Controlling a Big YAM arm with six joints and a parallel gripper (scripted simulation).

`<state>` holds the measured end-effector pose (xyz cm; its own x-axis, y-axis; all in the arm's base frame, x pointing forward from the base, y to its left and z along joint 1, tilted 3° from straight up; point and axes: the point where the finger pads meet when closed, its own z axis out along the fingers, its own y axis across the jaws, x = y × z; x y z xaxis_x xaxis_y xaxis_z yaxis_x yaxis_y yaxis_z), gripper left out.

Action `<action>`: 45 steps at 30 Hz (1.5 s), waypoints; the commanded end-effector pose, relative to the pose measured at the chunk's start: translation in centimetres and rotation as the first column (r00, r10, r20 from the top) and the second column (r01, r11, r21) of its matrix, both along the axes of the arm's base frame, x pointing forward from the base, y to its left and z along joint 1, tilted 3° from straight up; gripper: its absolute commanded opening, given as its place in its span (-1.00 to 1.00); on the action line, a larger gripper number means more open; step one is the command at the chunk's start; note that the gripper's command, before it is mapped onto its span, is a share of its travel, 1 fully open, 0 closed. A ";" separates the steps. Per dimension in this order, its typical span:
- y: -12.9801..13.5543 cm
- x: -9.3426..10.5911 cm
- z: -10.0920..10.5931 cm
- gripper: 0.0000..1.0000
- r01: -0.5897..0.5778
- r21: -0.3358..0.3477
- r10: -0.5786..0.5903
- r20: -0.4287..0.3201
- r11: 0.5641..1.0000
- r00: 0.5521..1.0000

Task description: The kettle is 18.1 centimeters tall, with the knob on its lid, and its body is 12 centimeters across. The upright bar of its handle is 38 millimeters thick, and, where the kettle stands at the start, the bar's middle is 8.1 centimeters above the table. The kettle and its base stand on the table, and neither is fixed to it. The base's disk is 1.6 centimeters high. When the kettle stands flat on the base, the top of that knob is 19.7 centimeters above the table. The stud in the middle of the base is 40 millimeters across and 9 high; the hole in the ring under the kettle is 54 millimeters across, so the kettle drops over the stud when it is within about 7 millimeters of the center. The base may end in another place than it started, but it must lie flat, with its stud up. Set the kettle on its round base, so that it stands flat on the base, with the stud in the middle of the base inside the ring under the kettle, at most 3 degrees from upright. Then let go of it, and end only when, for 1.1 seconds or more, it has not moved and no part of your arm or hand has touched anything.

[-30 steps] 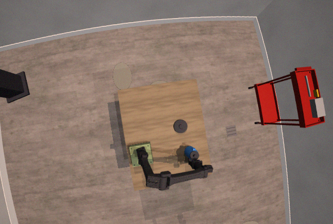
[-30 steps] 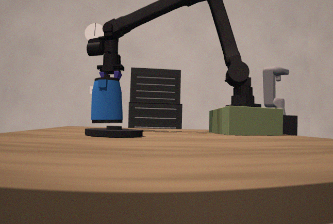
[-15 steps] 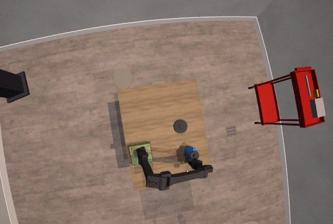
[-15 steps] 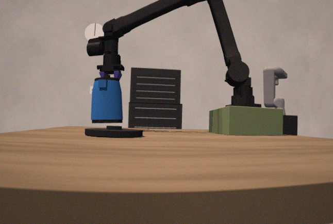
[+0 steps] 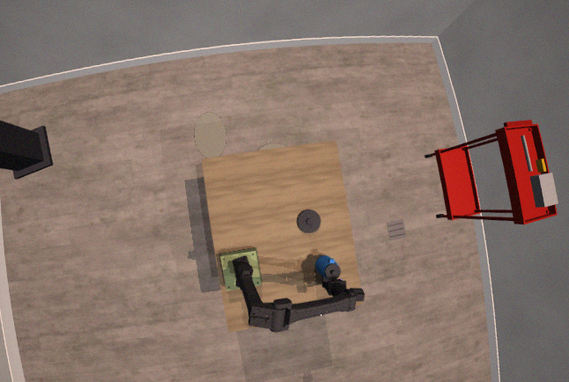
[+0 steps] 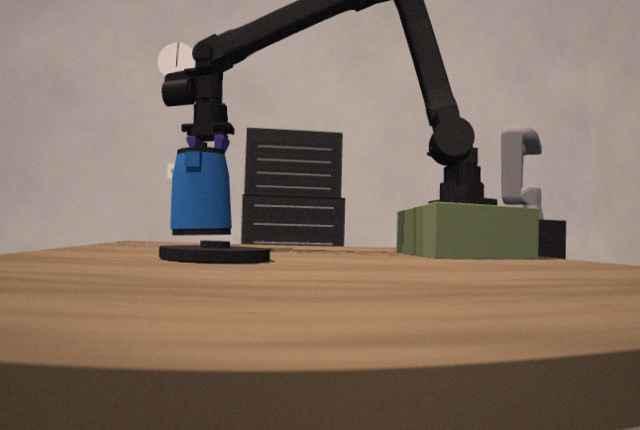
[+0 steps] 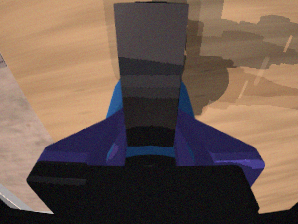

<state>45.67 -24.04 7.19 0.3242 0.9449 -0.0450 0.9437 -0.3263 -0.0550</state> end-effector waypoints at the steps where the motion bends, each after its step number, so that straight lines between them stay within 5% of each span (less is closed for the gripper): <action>1: -0.6 2.9 5.7 -1.00 0.000 -0.052 0.005 0.109 0.999 0.994; 18: -0.8 3.4 7.8 -1.00 0.007 -0.052 -0.001 0.110 0.999 0.994; 45: -0.9 3.6 7.8 -1.00 0.005 -0.055 0.002 0.116 0.998 0.993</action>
